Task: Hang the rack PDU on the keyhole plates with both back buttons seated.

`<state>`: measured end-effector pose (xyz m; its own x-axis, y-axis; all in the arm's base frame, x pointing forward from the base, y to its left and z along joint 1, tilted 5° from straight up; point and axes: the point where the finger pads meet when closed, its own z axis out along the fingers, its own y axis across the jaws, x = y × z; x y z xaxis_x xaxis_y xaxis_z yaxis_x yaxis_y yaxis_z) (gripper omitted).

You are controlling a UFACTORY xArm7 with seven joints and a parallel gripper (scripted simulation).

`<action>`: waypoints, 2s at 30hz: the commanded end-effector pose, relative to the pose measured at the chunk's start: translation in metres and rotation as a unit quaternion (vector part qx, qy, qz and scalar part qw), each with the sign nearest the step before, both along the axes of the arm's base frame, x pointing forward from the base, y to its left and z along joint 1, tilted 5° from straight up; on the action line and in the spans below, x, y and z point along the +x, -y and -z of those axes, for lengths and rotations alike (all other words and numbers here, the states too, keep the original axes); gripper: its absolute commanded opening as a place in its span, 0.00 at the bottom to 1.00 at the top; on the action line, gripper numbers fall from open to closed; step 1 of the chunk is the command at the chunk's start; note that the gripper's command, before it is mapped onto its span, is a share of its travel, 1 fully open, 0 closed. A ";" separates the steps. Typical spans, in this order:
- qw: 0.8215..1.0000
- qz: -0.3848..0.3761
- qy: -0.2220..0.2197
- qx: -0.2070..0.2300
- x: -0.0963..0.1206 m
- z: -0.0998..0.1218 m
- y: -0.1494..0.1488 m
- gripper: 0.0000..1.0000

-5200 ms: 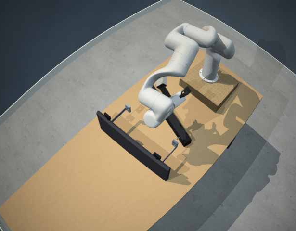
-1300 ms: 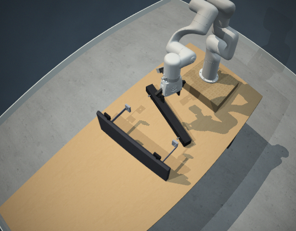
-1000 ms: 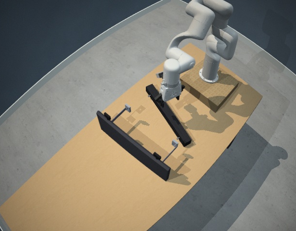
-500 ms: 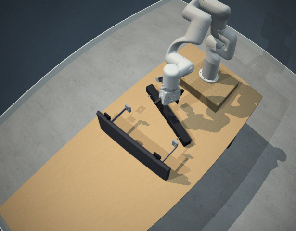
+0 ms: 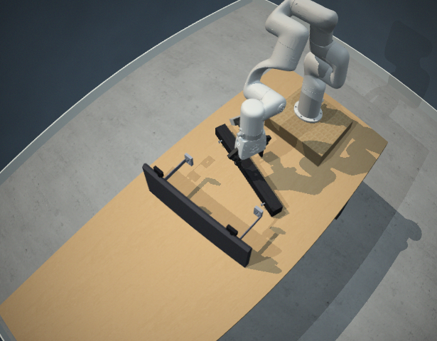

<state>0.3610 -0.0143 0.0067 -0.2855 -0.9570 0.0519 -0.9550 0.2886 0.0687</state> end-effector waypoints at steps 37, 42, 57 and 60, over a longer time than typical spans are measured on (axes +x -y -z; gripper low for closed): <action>1.000 0.000 0.002 0.000 -0.003 0.060 0.002 0.00; 1.000 0.000 0.002 0.000 -0.003 0.060 0.002 0.00; 1.000 0.000 0.002 0.000 -0.003 0.060 0.002 0.00; 1.000 0.000 0.002 0.000 -0.003 0.060 0.002 0.00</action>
